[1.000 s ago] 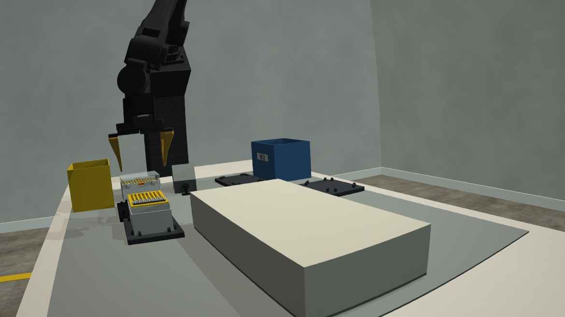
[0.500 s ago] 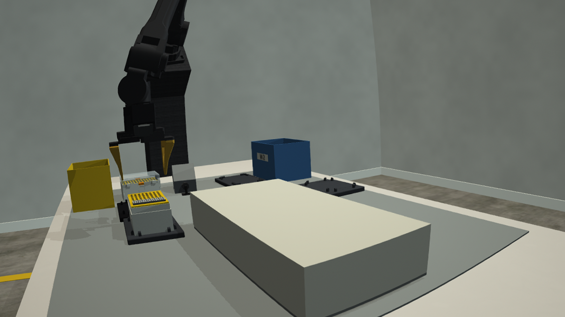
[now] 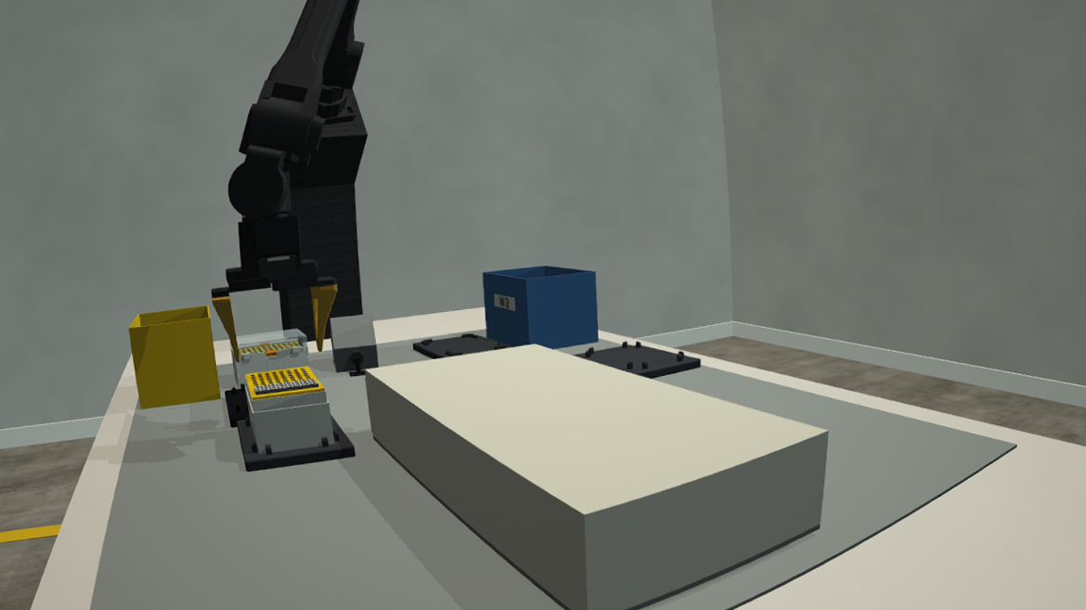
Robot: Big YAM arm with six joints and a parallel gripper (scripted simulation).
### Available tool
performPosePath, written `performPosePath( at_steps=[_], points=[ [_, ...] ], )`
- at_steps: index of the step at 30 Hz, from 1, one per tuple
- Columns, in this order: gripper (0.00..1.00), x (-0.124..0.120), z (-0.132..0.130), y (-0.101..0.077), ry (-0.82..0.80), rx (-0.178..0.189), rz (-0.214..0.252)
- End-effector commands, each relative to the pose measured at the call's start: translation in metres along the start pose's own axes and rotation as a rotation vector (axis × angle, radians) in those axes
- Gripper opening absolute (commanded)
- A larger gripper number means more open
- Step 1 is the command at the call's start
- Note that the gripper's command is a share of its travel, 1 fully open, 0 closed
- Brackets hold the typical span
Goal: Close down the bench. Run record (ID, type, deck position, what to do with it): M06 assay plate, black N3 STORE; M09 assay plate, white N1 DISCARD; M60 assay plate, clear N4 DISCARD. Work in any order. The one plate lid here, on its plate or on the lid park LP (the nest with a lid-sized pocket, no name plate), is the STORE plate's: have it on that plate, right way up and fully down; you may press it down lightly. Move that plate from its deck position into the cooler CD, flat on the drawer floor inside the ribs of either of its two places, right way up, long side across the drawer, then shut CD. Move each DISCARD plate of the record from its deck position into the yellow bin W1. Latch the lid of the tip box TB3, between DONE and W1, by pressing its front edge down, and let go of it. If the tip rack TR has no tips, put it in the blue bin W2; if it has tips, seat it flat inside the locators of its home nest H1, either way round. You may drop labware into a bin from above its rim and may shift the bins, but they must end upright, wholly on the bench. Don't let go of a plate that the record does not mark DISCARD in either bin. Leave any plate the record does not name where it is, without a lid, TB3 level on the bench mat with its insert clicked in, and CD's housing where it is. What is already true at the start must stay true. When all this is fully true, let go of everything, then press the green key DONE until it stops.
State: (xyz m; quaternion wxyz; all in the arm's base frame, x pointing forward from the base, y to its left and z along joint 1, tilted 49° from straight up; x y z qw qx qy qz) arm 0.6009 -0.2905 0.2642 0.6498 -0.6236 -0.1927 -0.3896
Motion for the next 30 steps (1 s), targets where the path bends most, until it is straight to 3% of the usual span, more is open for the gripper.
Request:
performPosePath(
  at_steps=[1, 30],
  points=[
    [1.0, 0.015, 0.005, 0.005, -0.002, 0.001, -0.034],
    [1.0, 0.016, 0.006, 0.038, -0.003, 0.002, -0.037]
  ],
)
Point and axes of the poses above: the point where the finger pads meet when closed, its own y axis out along the fingers, its own z axis across the jaws, x = y × z, the point moved 5 cm from there along -y, back along the fingers, and after that the axes turned 7 degrees about y, right-handed, at the moved point
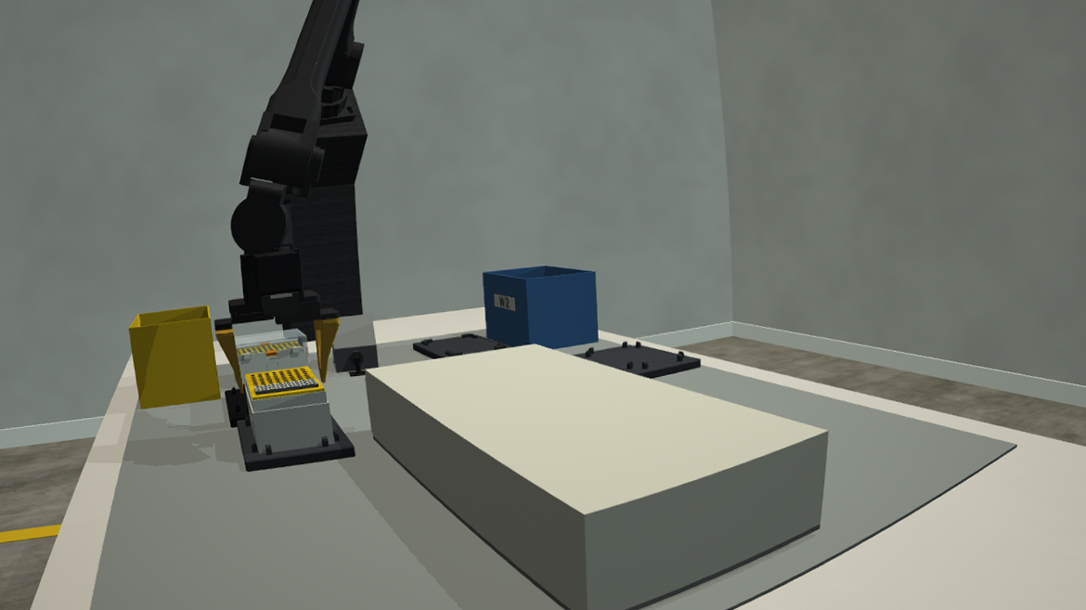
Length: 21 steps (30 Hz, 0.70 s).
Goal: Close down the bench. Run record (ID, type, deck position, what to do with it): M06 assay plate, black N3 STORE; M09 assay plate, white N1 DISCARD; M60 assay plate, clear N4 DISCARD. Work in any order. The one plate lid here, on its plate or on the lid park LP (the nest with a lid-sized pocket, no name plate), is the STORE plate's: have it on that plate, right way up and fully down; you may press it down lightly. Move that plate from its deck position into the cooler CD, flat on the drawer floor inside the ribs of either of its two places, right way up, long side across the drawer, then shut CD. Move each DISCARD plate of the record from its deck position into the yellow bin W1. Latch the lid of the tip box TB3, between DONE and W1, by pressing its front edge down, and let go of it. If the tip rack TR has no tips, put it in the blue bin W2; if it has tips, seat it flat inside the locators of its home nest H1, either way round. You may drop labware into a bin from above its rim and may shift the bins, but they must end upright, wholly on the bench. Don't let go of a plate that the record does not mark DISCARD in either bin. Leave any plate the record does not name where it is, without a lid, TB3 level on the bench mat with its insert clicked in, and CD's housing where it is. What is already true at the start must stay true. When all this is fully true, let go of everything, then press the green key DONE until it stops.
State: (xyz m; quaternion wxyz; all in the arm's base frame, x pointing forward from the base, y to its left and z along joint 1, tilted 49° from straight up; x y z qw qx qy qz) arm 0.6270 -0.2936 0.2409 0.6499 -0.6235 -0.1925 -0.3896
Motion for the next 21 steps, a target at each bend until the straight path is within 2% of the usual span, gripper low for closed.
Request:
performPosePath(
  at_steps=[1, 7, 9, 10, 12, 13, 21],
  points=[
    [1.0, 0.015, 0.005, 0.005, -0.002, 0.001, -0.036],
    [1.0, 0.016, 0.007, 0.01, -0.004, 0.003, -0.037],
    [1.0, 0.007, 0.003, 0.014, 0.005, 0.0, -0.02],
    [1.0, 0.015, -0.001, -0.001, -0.003, -0.006, -0.034],
    [1.0, 0.015, -0.001, -0.001, -0.003, -0.006, -0.034],
    [1.0, 0.012, 0.004, 0.014, 0.0, 0.001, -0.03],
    [1.0, 0.016, 0.007, 0.024, -0.003, 0.003, -0.036]
  ],
)
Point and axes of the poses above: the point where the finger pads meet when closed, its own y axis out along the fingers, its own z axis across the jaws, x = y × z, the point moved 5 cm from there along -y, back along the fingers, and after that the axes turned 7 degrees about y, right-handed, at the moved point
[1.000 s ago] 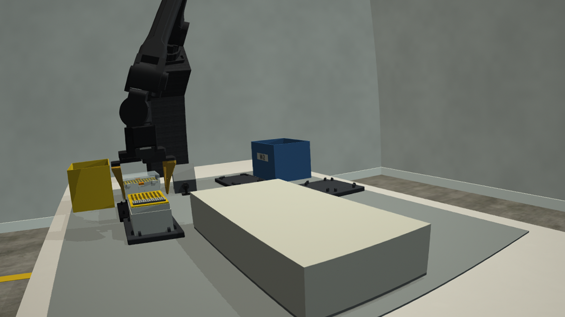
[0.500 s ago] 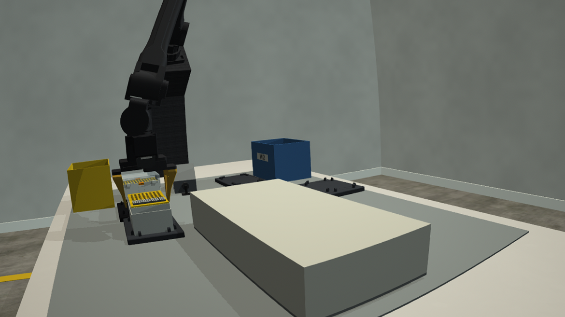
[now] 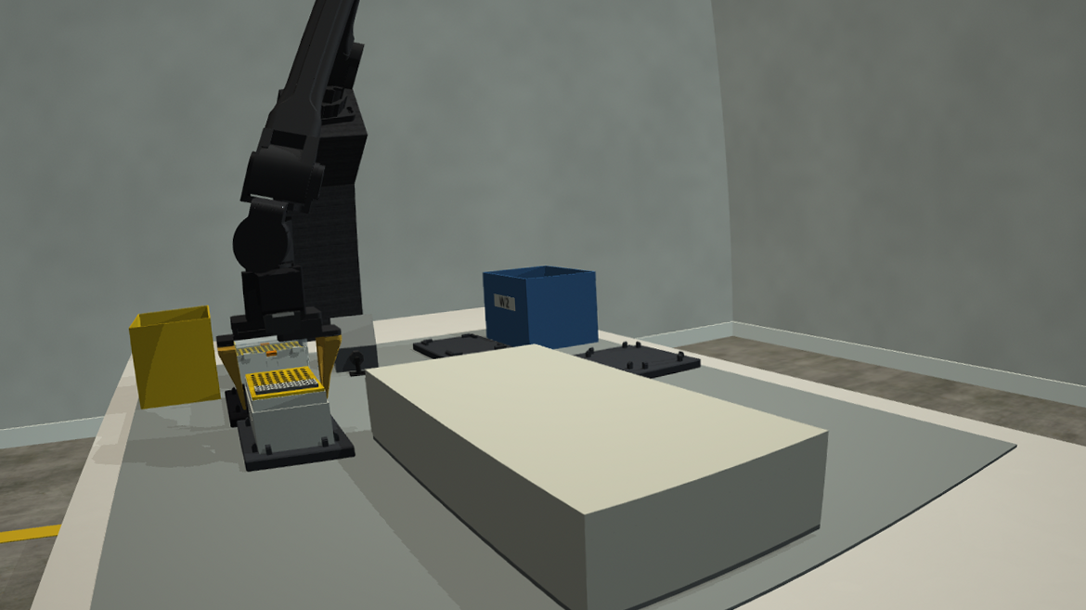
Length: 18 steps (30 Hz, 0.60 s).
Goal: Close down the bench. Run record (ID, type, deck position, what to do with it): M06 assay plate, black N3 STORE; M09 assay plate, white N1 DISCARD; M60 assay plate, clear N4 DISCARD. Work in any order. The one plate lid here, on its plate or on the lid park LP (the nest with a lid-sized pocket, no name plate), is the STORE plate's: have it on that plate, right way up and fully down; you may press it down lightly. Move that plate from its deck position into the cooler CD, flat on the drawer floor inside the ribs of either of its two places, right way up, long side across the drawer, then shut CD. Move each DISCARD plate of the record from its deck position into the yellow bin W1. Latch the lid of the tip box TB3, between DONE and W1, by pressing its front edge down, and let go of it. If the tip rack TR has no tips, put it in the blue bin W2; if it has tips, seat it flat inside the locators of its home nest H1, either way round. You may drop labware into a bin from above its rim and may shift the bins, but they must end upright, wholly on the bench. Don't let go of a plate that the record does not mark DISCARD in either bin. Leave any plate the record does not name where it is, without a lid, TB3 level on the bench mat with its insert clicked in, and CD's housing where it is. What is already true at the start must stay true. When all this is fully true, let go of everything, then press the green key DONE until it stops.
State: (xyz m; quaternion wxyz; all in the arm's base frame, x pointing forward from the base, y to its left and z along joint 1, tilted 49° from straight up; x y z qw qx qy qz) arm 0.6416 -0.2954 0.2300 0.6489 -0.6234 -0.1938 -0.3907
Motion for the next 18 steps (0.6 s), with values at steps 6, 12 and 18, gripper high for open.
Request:
performPosePath(
  at_steps=[6, 12, 18],
  points=[
    [1.0, 0.014, 0.002, 0.01, 0.001, -0.001, -0.033],
    [1.0, 0.014, -0.001, 0.001, -0.002, -0.005, -0.03],
    [0.0, 0.014, -0.001, 0.001, -0.002, -0.005, -0.03]
  ],
)
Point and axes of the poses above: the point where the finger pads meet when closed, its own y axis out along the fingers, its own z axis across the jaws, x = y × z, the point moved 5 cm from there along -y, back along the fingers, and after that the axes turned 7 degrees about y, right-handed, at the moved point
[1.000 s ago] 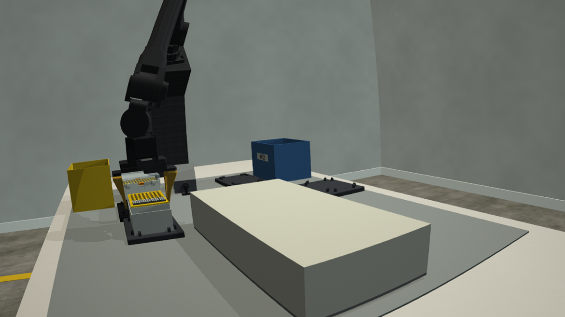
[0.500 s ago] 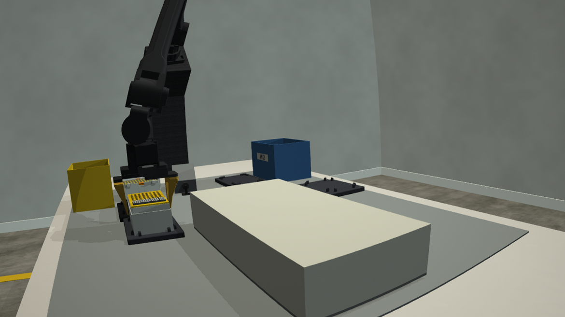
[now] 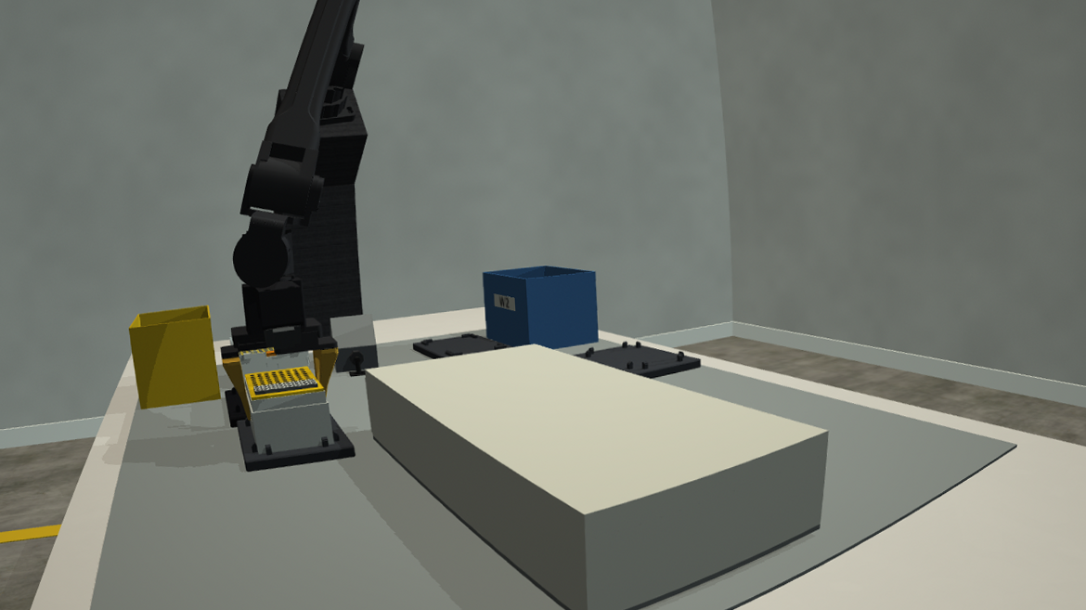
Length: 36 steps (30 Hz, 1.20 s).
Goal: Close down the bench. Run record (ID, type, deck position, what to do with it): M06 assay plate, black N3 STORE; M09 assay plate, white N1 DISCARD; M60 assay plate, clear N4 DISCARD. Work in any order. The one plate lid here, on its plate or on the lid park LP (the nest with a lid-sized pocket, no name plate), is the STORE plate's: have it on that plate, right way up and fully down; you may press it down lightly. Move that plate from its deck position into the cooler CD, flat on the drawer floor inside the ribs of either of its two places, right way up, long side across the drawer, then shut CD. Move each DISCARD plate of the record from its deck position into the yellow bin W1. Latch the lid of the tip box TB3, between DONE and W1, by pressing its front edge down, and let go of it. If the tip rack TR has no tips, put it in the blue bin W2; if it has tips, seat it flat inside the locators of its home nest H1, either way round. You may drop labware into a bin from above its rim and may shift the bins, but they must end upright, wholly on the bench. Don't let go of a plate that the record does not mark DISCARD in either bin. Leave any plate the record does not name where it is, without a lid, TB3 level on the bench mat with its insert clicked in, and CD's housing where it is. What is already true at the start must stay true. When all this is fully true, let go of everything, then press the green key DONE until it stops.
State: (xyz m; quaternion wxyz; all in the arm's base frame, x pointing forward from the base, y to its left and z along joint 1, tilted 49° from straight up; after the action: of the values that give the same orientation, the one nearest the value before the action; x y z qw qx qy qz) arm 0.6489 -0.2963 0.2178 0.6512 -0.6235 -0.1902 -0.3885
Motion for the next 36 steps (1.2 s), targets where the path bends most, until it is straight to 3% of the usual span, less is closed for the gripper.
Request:
performPosePath(
  at_steps=[1, 28, 32, 36],
  points=[
    [0.0, 0.018, 0.0, -0.012, -0.005, -0.006, -0.039],
    [0.0, 0.021, 0.006, -0.012, -0.004, -0.001, -0.051],
    [0.0, 0.023, 0.007, -0.023, -0.004, -0.003, -0.056],
    [0.0, 0.02, 0.005, -0.022, -0.003, -0.004, -0.051]
  ],
)
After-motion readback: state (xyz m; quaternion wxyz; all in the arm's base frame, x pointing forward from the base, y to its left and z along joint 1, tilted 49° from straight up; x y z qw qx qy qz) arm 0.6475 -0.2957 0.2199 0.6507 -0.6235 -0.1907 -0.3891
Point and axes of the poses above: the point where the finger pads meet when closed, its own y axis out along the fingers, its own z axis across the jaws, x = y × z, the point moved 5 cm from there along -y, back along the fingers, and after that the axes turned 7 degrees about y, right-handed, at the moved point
